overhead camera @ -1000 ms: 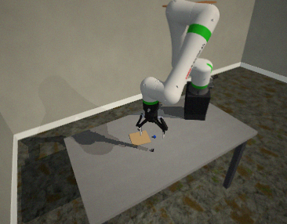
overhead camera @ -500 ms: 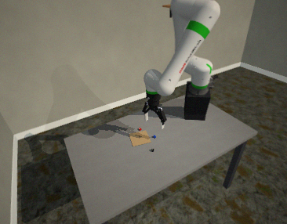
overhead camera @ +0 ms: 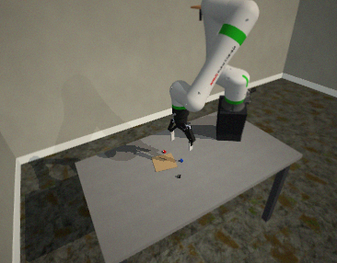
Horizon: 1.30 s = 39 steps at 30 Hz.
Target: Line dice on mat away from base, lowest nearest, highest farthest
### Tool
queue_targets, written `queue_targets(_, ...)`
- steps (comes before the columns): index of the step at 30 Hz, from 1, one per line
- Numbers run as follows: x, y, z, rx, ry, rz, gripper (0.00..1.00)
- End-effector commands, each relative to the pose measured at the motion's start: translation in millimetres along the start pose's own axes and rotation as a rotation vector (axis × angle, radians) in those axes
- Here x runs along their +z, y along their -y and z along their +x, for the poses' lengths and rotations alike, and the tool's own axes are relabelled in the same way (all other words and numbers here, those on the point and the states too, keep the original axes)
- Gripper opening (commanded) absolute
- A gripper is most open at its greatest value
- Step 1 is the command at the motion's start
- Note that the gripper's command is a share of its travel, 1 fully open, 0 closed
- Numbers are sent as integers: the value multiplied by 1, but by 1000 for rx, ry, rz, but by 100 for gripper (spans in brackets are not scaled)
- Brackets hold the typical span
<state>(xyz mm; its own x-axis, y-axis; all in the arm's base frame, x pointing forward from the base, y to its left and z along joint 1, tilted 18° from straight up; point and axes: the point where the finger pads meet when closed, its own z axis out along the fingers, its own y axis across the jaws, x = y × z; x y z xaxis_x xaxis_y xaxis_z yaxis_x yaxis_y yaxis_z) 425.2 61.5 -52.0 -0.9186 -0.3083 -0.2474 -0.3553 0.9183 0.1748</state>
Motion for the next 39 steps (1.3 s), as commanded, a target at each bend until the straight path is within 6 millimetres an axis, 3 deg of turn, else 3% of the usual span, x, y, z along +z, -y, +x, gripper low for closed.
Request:
queue_targets(1,0,0,0,-4,0,0,100)
queue_targets(6,1,0,0,-69,0,0,100)
queue_targets(13,4,0,0,-345,0,0,100)
queue_targets(16,5,0,0,-370,0,0,100)
queue_targets(18,6,0,0,-503,0,0,100)
queue_targets(30,11,0,-1,-910,1,0,100)
queue_targets(33,12,0,-1,-922,1,0,100)
queue_targets(39,15,0,-1,-1195,1,0,100)
